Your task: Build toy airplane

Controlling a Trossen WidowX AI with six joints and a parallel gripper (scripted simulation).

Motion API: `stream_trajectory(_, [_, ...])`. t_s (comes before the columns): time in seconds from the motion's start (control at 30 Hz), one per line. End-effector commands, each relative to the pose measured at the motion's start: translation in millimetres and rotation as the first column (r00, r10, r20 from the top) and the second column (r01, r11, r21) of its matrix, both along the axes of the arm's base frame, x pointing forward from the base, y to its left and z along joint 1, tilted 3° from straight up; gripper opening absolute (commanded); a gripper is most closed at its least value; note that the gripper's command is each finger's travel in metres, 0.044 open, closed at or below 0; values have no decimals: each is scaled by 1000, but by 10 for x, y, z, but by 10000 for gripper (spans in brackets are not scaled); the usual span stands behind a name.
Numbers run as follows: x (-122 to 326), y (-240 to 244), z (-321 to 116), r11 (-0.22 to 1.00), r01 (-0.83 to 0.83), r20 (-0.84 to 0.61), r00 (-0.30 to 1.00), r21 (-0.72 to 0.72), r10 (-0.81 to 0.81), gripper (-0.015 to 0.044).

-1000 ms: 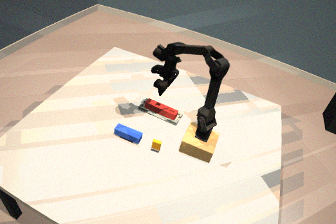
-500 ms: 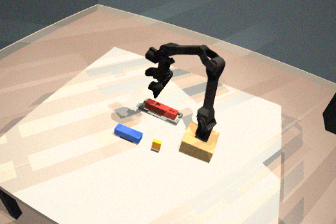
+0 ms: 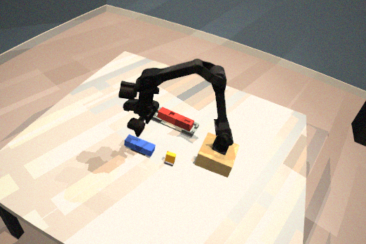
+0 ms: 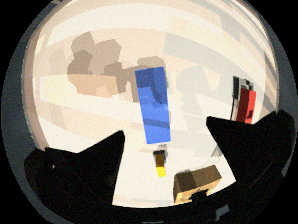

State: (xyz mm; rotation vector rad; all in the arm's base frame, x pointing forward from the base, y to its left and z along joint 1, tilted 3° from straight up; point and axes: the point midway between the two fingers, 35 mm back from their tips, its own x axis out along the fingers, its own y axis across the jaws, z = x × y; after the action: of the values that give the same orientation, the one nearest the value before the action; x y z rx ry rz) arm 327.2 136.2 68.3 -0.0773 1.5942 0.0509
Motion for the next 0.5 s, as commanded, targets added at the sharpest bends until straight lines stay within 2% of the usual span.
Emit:
stream_trajectory(0.0, [-5,100,-11,1000,24,3,1000,-1,-24,440])
stream_trajectory(0.13, [-4,100,-39,1000,24,3,1000,-1,-24,440])
stream_trajectory(0.23, [-11,94,-334,1000,24,3,1000,-1,-24,440])
stream_trajectory(0.47, [-15,92,-464,1000,24,3,1000,-1,-24,440])
